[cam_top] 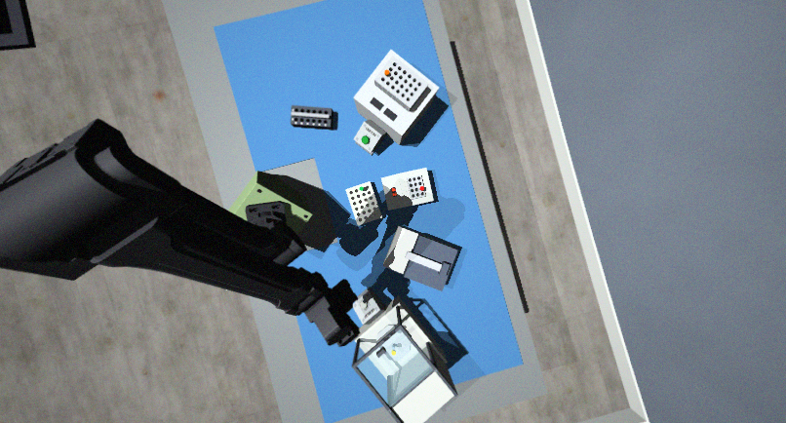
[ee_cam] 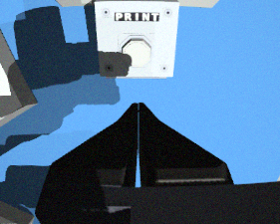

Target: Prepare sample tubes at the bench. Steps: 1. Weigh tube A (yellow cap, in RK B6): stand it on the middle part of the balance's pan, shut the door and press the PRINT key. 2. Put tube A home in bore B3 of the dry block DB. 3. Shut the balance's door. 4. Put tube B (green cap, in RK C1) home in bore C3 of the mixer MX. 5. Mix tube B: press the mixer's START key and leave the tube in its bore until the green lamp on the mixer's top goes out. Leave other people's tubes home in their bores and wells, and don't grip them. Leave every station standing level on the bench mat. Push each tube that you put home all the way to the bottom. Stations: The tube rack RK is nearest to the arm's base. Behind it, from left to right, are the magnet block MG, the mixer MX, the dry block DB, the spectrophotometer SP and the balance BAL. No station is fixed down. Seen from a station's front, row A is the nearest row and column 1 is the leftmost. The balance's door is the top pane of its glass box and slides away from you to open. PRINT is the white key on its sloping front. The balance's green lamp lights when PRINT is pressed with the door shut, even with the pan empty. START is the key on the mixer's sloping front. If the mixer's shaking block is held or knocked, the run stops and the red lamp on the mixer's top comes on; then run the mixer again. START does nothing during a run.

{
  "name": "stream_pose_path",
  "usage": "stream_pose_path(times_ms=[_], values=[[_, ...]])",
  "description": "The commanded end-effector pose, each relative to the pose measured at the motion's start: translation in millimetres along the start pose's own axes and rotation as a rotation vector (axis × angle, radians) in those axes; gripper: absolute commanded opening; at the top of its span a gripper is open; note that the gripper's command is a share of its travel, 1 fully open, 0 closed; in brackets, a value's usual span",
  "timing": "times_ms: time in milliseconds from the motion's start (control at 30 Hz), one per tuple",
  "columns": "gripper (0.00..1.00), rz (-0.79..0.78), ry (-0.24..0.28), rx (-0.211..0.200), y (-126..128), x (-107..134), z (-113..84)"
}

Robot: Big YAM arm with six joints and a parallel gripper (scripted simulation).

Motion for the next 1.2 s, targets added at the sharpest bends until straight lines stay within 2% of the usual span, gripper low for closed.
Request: stream_pose_path(times_ms=[0, 967, 1000, 1167], values=[[0.00, 0.002, -0.023, 0.000, 0.1, -10.7, -1.0], [0.00, 0.002, -0.023, 0.000, 0.1, -10.7, -1.0], [0.00, 0.008, -0.016, -0.007, 2.7, -5.3, 2.2], [0.00, 0.006, -0.035, -0.006, 2.2, -15.7, 11.2]])
Point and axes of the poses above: the point where the finger pads meet when closed, its own z axis out along the fingers, its own y axis across the jaws, x = y × z, the point moved 8 cm from there along -z, back along the fingers, and after that the axes turned 7 degrees about -z, right-handed, at the moved point
